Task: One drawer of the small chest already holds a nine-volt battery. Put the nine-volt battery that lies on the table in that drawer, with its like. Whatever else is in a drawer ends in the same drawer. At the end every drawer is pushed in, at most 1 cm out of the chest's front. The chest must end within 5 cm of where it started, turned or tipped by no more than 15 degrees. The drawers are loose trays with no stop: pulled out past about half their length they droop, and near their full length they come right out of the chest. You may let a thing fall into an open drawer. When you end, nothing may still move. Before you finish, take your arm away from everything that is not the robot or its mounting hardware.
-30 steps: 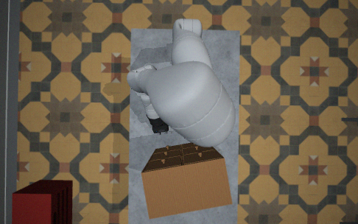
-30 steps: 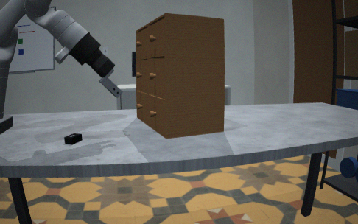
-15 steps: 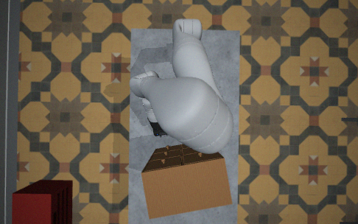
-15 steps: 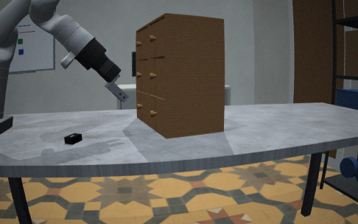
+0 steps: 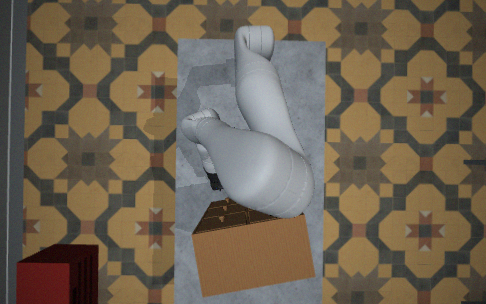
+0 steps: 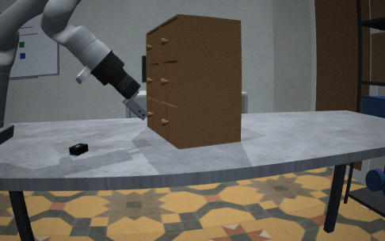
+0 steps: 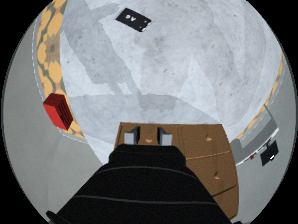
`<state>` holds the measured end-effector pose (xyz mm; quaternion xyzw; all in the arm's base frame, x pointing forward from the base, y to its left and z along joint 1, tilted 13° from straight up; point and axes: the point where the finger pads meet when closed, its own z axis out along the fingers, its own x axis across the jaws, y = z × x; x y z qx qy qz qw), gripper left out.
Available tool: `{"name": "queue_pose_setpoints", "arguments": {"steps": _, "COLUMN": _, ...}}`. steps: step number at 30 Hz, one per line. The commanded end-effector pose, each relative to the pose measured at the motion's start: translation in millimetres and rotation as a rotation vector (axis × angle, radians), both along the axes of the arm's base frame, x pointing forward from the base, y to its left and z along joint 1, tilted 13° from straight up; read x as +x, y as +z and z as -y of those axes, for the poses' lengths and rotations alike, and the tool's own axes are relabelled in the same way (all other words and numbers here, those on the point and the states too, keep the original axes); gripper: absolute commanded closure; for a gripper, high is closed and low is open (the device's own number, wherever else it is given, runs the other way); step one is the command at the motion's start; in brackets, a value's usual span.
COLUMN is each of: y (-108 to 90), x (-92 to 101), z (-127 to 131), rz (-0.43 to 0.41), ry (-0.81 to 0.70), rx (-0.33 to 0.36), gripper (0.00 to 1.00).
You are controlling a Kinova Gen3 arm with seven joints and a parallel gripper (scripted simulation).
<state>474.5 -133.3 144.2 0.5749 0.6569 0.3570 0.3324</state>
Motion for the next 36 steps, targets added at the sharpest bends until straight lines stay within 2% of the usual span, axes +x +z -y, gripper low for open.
{"name": "queue_pose_setpoints", "arguments": {"steps": 1, "y": -6.4, "x": 5.1, "z": -2, "rz": -0.006, "ry": 0.005, "rx": -0.001, "gripper": 0.33}}
{"name": "queue_pose_setpoints", "arguments": {"steps": 13, "y": -17.9, "x": 22.8, "z": -4, "rz": -0.006, "ry": 0.005, "rx": -0.001, "gripper": 0.33}}
{"name": "queue_pose_setpoints", "arguments": {"steps": 36, "y": -19.2, "x": 24.7, "z": -4, "rz": -0.006, "ry": 0.005, "rx": -0.001, "gripper": 0.33}}
